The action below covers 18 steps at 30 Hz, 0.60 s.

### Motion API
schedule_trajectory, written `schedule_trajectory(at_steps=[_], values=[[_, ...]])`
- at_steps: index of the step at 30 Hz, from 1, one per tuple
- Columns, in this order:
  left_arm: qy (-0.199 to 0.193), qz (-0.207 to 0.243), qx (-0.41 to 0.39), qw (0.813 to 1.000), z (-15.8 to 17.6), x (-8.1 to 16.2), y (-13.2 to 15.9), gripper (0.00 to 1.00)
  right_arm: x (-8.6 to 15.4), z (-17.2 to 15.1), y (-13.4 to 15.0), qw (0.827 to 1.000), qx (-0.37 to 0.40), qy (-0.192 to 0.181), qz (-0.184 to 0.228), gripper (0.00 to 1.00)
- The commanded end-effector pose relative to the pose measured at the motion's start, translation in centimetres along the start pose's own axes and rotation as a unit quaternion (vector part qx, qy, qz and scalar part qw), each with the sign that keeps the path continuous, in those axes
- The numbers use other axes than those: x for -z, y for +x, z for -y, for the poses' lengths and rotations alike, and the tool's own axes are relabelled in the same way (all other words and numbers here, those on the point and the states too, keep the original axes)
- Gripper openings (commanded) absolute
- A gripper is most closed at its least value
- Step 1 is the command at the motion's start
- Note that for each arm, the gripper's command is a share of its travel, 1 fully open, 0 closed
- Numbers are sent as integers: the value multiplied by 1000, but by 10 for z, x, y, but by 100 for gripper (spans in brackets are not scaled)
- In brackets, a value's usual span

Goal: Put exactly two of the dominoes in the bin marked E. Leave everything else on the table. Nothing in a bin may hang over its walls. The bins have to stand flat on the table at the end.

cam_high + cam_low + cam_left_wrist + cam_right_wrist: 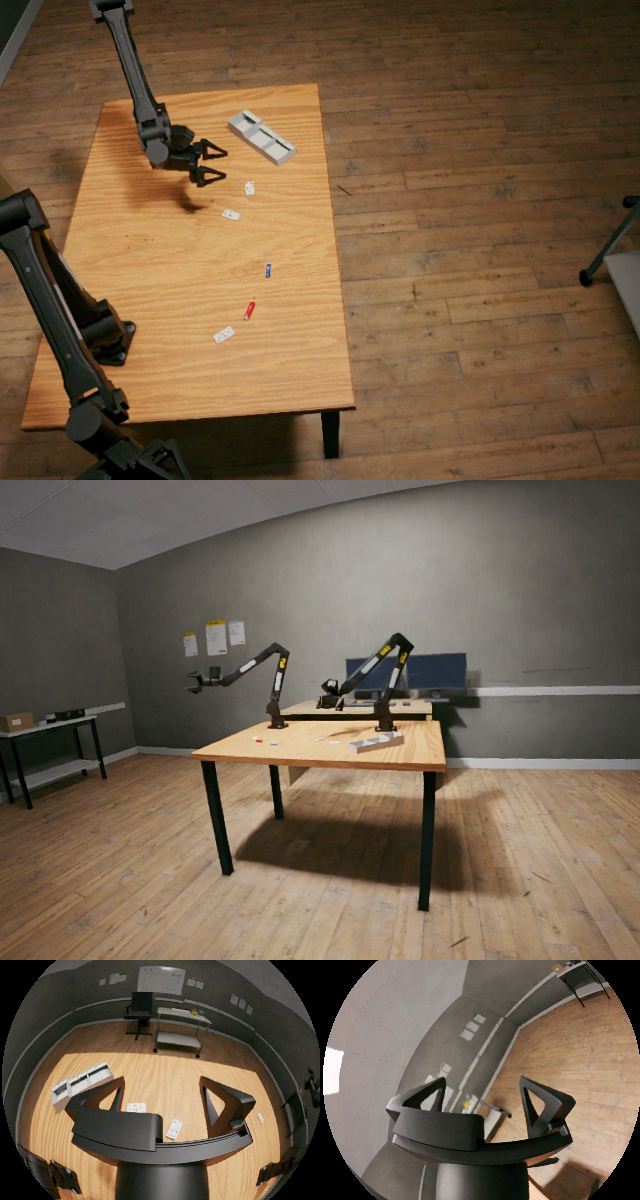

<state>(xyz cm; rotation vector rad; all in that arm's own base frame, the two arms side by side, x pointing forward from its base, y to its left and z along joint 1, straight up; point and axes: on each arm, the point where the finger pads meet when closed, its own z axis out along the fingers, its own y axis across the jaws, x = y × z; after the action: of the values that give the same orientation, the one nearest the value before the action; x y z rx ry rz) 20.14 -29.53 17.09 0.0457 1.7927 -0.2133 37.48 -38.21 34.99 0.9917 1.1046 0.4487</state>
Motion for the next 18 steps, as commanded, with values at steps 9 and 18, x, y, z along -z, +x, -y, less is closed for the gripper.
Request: schedule_trajectory(at_steps=[9,18], values=[[1,1,4,1000,2,0,-3,100,2,-2,-16,1000,6,-1,14,100],[1,1,4,1000,2,0,-3,100,3,-1,-18,1000,6,0,16,100]])
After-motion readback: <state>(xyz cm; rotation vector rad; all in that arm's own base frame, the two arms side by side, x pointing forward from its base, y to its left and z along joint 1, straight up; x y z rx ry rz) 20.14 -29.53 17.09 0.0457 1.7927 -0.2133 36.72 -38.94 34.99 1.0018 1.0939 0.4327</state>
